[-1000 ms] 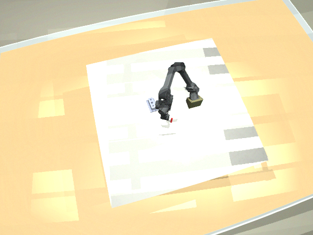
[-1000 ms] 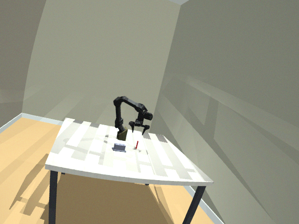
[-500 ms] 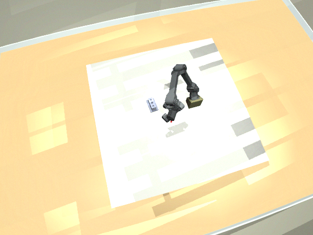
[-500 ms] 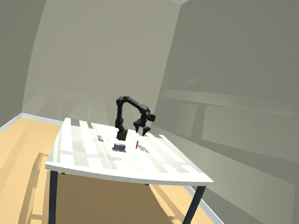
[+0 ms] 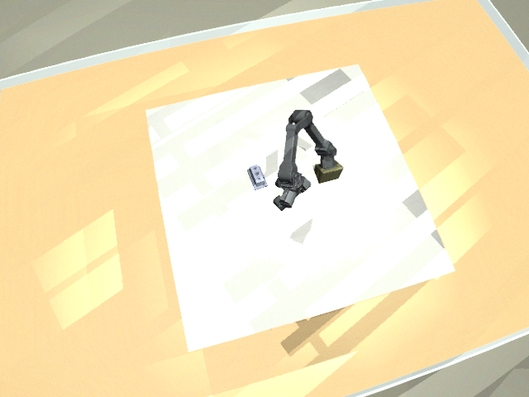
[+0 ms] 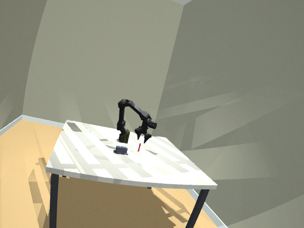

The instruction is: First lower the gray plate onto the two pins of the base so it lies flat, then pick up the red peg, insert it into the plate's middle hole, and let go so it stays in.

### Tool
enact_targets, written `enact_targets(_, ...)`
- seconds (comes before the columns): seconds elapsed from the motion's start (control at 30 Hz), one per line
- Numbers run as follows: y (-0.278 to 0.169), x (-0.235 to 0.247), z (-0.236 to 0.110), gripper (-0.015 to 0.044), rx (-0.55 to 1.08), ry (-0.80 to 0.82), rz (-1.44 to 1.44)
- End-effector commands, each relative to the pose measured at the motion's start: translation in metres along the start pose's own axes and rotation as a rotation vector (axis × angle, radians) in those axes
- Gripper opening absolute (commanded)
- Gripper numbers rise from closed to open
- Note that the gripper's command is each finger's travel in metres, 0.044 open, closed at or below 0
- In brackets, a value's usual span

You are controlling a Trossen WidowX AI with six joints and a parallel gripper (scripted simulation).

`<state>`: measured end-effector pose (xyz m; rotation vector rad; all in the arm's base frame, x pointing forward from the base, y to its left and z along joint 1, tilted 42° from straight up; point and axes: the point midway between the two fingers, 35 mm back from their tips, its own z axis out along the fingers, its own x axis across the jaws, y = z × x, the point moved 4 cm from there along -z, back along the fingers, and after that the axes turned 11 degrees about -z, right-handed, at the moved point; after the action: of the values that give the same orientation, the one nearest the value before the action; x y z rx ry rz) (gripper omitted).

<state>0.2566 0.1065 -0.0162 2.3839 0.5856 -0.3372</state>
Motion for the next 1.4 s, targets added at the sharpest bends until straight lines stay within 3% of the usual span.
enact_targets(0.0,0.0,-0.001,0.005,0.044,-0.006,-0.002,-0.005)
enact_targets(1.13,0.001,-0.002,0.058,0.044,-0.009,-0.003,-0.004)
enact_targets(1.37,0.001,-0.002,0.058,0.0256,-0.009,-0.003,-0.004)
